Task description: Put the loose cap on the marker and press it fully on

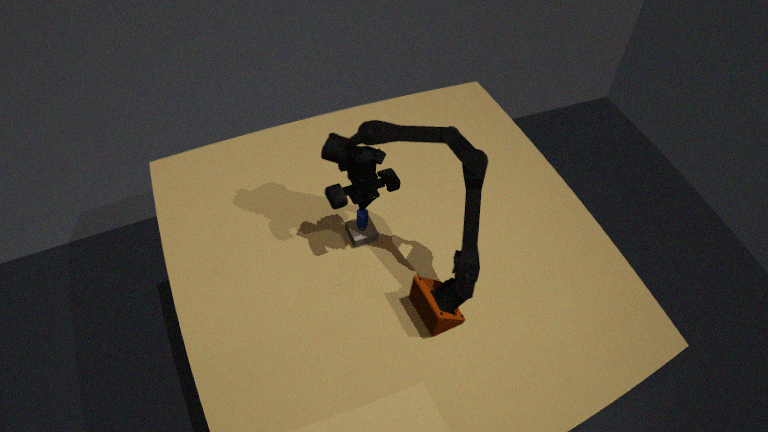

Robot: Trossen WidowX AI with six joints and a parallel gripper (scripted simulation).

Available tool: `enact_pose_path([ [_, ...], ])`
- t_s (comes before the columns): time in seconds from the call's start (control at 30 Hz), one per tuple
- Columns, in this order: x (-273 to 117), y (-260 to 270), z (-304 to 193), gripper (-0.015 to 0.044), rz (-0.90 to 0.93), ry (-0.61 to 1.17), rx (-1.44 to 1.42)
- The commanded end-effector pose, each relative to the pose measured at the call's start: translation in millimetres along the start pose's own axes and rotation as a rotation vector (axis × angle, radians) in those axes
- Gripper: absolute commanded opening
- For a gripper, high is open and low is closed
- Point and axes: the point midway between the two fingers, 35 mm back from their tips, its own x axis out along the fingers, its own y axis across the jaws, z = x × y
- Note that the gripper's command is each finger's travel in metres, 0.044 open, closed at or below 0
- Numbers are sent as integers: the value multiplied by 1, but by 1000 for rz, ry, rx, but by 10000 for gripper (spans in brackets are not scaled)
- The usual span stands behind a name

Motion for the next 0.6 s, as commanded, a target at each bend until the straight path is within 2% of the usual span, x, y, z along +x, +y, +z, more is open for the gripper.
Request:
enact_pose_path([
  [0.0, -42, 3, 2, 0, 15, -26, -28],
  [0.1, -71, 2, -1, 0, 17, -37, -54],
  [0.2, -73, 2, -1, 0, 18, -38, -55],
  [0.57, -73, 2, -1, 289, 18, -38, -55],
])
